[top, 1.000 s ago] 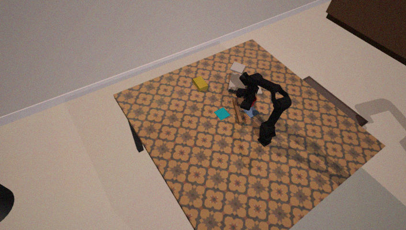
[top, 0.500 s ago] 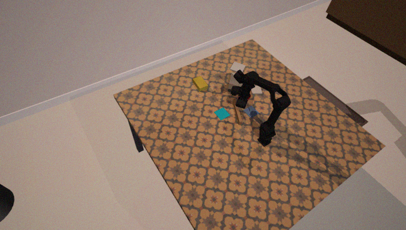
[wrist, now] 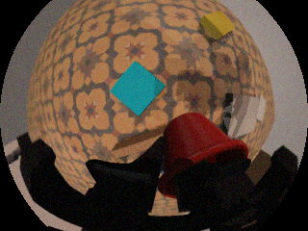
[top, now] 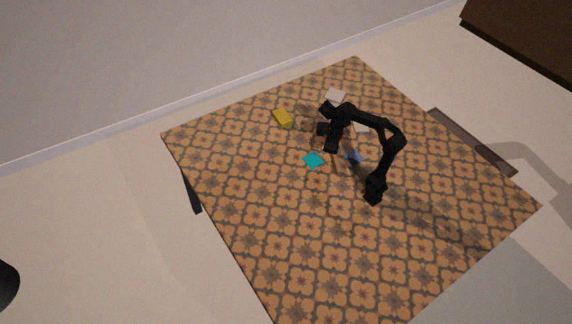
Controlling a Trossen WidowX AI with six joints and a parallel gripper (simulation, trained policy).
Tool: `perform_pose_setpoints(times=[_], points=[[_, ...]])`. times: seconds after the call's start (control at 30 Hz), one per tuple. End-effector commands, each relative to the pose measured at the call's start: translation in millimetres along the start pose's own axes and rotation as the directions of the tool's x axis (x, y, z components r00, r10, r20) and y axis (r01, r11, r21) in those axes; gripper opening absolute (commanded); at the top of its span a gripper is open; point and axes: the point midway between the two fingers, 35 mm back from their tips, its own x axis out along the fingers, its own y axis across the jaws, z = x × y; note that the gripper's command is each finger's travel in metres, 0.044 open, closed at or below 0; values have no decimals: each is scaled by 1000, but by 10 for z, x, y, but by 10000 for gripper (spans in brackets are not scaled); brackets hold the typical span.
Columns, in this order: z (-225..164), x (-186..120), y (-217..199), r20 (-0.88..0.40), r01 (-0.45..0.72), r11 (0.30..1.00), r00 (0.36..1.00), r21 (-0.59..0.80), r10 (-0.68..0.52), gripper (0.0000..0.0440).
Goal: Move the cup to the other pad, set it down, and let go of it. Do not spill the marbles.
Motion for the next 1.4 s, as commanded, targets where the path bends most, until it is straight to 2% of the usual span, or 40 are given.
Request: perform_pose_setpoints(times=[0.0,0.63,1.03,1.37], points=[[111,10,59,16,1,1000,1000,-10,0,0],[557,200,525,57,3,996,998,-84,2,0],[571,487,757,36,-2,996,999,-86,5,4],[534,637,791,40,1,998,999,-70,2,56]])
